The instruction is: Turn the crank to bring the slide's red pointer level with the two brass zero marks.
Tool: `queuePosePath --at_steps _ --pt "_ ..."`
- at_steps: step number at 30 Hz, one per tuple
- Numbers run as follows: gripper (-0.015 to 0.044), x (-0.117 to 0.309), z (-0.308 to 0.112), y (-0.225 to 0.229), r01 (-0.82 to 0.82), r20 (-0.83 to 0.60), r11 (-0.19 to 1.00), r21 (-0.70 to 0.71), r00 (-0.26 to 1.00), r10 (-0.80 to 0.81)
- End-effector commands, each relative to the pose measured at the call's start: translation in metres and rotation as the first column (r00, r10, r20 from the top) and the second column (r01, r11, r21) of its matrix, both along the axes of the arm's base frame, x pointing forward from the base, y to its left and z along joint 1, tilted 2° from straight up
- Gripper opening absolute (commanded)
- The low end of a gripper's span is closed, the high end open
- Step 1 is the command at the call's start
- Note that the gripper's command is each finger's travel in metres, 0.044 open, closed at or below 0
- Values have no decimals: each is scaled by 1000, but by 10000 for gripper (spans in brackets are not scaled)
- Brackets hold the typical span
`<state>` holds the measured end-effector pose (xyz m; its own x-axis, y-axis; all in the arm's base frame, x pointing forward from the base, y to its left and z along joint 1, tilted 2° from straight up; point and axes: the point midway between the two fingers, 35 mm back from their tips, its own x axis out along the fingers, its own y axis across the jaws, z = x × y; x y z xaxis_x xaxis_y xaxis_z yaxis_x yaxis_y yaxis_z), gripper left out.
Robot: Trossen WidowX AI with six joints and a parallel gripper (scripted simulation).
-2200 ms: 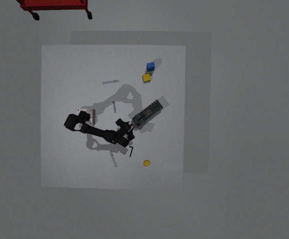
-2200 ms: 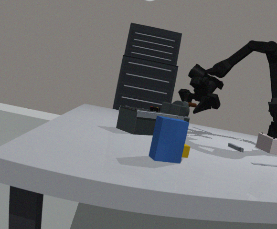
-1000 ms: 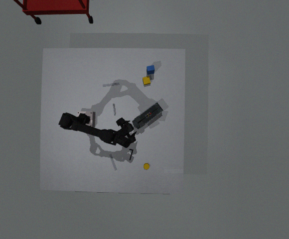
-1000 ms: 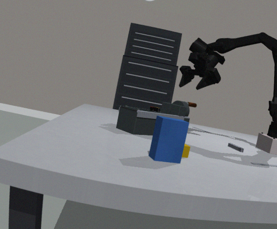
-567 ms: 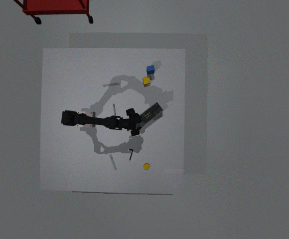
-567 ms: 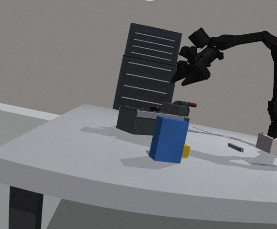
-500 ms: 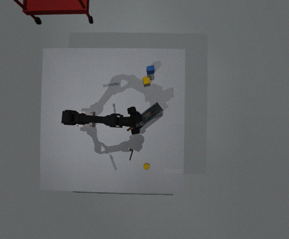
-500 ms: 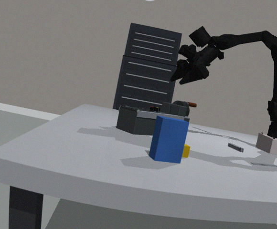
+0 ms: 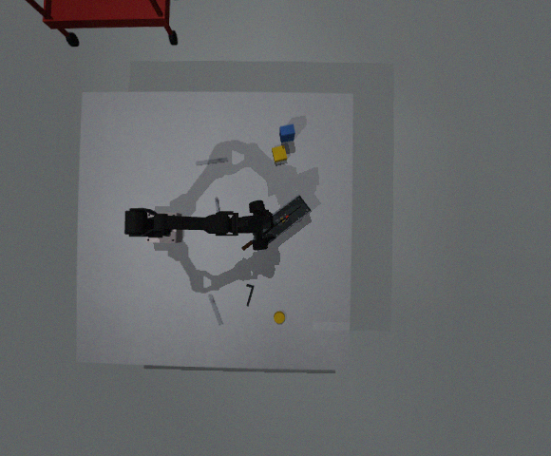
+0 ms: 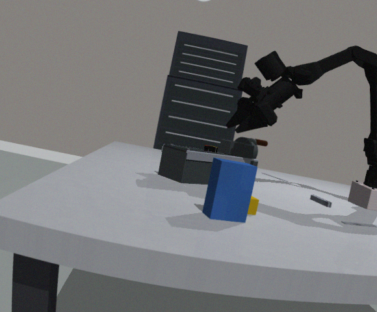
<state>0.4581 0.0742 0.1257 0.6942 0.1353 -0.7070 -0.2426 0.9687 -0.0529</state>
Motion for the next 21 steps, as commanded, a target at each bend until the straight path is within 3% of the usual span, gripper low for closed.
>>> queuePosePath --at_steps 1,17,21 --pt "440 1 -5 0 7 9 1000 2 1000 -7" --pt "440 1 -4 0 7 9 1000 2 1000 -7" --pt "440 2 20 0 5 9 1000 2 1000 -5"
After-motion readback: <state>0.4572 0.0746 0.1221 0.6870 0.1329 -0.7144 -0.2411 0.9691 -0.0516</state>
